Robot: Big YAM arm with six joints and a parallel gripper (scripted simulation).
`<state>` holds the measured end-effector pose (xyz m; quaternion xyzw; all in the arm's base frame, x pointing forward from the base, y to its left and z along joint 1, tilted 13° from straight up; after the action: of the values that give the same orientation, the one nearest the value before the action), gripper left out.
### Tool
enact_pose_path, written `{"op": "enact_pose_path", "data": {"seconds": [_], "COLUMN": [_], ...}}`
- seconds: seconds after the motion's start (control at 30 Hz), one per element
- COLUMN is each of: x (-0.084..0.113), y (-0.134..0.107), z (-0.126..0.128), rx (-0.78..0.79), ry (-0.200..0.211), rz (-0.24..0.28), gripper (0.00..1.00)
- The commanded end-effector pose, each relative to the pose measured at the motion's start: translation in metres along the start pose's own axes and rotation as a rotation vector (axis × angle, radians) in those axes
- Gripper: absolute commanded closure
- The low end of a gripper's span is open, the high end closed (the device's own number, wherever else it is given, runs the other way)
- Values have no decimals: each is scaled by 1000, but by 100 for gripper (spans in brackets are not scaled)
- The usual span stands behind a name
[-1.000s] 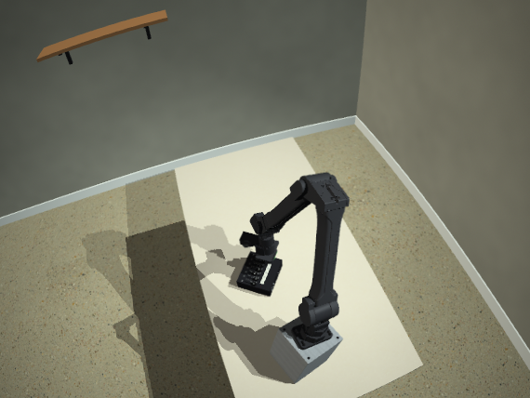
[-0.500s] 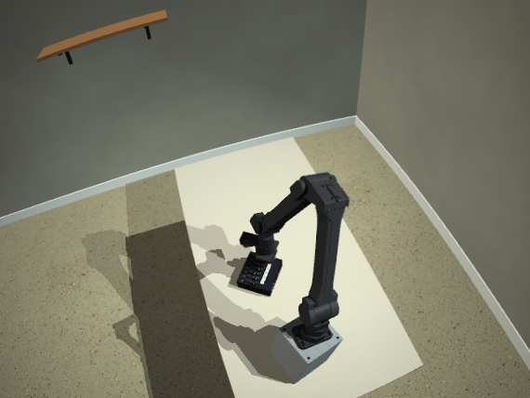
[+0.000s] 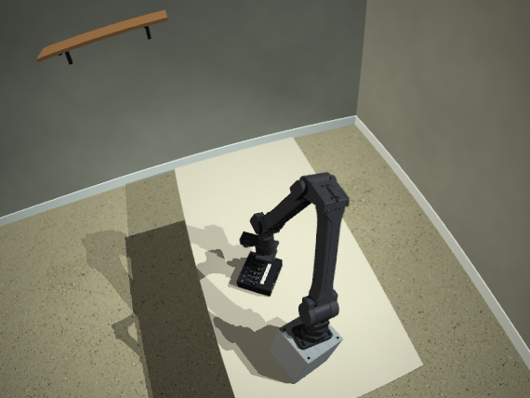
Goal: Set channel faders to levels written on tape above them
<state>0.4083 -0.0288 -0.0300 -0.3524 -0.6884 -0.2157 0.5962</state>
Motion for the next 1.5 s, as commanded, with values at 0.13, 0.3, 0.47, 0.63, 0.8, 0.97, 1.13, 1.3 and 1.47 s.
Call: {"op": "enact_pose_path", "data": {"seconds": [0.13,0.3,0.47,0.63,0.8,0.97,1.13,1.3,1.47], "x": [19,19,19,19,14,1,3,-5,-3], "y": [12,12,12,12,12,12,13,11,13], "z": [-22,-22,-22,-22,-21,-17,-18,-17,-19], "rx": [-10,-10,-10,-10,-10,-6,-5,-7,-7], "ry": [-39,-39,-39,-39,-36,-26,-33,-26,-34], "rz": [-49,-49,-49,-49,-45,-35,-43,-35,-43], "gripper": [100,100,100,100,100,100,100,100,100]}}
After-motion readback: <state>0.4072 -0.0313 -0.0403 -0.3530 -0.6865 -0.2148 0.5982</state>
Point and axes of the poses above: the point where the finger pads meet when closed, its own x axis back along the fingers, its own z axis across the jaws, y = z × x, the point moved 8 cm from there along x, back along the fingers, and after that the axes turned 4 degrees about -x, right-handed, at the moved point
